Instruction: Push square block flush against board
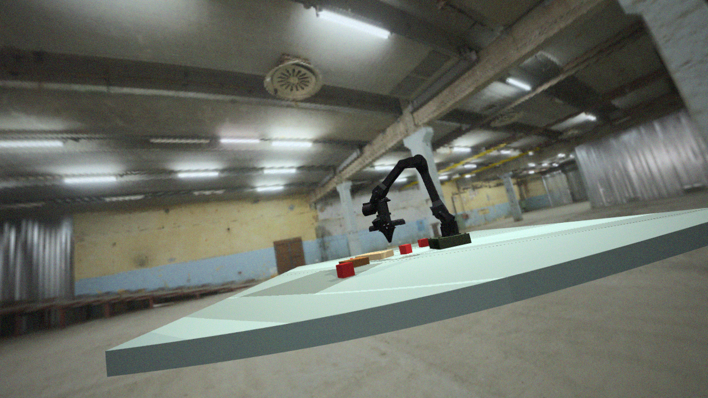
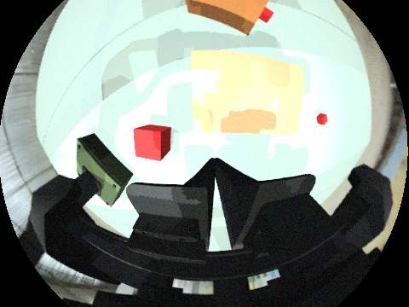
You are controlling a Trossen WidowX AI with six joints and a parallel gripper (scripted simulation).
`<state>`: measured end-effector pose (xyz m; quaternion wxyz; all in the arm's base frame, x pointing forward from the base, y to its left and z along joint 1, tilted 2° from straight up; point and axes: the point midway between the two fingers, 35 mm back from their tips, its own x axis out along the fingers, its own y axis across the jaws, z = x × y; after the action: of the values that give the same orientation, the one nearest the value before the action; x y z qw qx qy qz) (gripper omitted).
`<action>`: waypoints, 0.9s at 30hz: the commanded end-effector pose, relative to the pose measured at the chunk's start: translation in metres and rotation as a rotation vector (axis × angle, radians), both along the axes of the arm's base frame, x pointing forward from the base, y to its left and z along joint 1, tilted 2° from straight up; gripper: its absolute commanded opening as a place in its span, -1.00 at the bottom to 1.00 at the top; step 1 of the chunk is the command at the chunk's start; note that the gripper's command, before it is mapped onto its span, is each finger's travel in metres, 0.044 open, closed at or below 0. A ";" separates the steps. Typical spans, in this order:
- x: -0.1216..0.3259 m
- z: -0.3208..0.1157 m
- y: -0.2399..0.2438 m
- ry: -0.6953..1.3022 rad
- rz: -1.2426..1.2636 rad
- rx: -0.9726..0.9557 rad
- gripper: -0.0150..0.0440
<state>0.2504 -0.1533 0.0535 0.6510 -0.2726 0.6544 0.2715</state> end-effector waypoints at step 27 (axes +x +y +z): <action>0.010 -0.056 0.010 -0.007 -0.022 -0.003 -0.49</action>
<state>0.2568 -0.1452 -0.0024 0.6557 -0.2673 0.6552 0.2633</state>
